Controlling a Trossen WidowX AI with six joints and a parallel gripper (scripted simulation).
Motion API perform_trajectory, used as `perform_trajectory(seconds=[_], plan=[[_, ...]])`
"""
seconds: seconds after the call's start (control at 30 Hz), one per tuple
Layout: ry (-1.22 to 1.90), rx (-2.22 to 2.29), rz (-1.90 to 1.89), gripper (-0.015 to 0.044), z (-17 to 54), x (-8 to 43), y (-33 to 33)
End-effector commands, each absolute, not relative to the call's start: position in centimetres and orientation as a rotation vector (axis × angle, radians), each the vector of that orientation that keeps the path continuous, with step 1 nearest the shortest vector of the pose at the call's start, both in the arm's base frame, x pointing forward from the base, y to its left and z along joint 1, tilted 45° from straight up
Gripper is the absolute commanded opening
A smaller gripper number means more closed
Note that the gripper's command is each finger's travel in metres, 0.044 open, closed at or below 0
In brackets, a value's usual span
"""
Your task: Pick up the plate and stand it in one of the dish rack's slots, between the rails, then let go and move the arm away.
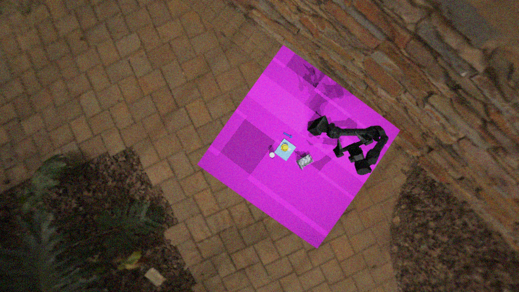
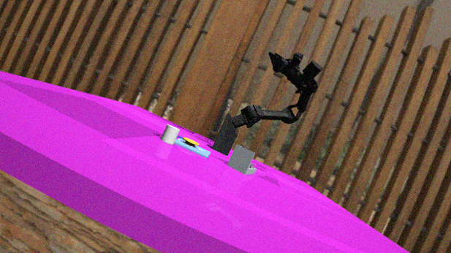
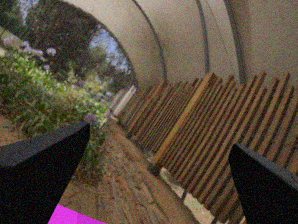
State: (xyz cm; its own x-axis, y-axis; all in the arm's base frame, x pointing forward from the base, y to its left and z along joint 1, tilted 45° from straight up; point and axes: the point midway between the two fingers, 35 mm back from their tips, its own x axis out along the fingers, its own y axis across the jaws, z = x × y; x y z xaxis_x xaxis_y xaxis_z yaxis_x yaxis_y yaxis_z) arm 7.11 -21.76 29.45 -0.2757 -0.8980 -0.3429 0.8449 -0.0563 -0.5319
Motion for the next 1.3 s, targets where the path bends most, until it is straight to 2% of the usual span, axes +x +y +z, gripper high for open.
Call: perform_trajectory(seconds=[0.0,0.73,1.27], plan=[[0.778,-0.092,-1.678,0.04,29.4,7.2,-21.8],[1.327,-0.041,-1.063,0.04,20.0,15.9,-24.1],[1.57,0.101,-0.525,0.04,11.9,20.8,-23.0]])
